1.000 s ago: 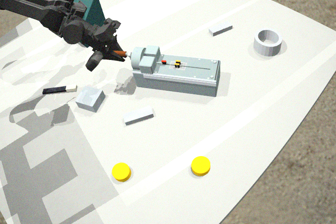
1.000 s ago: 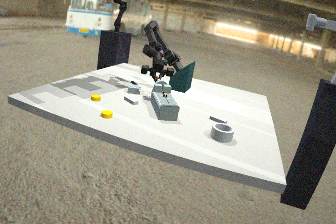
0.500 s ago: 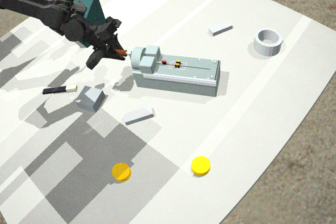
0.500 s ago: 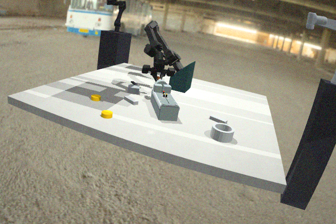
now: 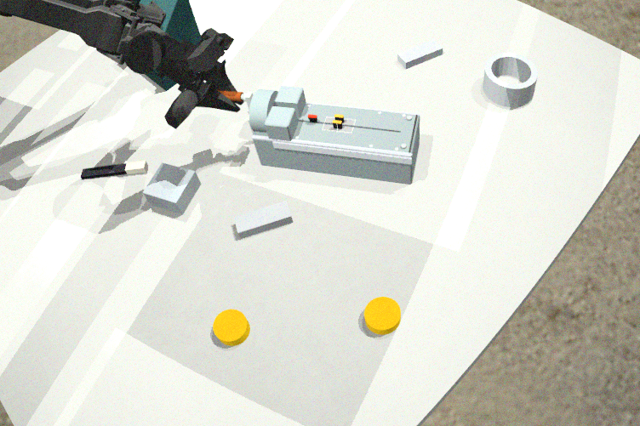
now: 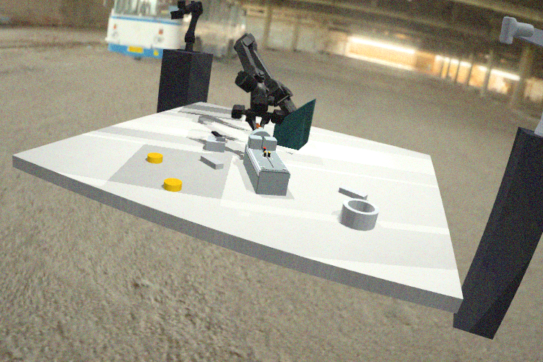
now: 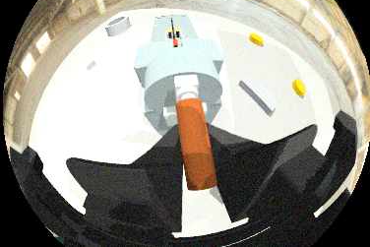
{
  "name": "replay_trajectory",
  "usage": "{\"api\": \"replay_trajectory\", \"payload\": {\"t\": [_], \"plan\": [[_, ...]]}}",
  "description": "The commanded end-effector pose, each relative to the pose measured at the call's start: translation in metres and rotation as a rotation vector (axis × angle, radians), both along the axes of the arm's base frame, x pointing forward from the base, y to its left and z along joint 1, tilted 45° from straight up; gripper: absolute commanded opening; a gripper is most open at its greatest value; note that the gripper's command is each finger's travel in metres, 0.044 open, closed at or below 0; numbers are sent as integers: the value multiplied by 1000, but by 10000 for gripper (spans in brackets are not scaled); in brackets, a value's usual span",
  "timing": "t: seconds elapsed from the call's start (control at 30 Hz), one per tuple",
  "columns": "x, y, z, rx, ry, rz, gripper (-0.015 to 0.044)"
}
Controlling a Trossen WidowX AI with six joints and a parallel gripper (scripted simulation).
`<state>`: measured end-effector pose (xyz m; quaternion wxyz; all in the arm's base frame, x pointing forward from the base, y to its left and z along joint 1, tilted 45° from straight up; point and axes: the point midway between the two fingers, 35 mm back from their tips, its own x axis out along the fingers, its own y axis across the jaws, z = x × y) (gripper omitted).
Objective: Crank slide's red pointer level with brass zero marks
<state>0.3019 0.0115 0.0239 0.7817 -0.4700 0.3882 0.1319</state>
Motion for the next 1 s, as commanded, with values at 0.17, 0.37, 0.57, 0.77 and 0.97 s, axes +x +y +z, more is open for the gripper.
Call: {"api": "replay_trajectory", "payload": {"t": [0.17,0.37,0.57,0.77,0.97], "plan": [[-6,5,-7,8,17,15,0],[-7,5,-9,8,17,15,0],[-8,5,-10,8,17,15,0],[-8,6,-11,8,17,15,0],[-9,6,-12,8,17,15,0]]}}
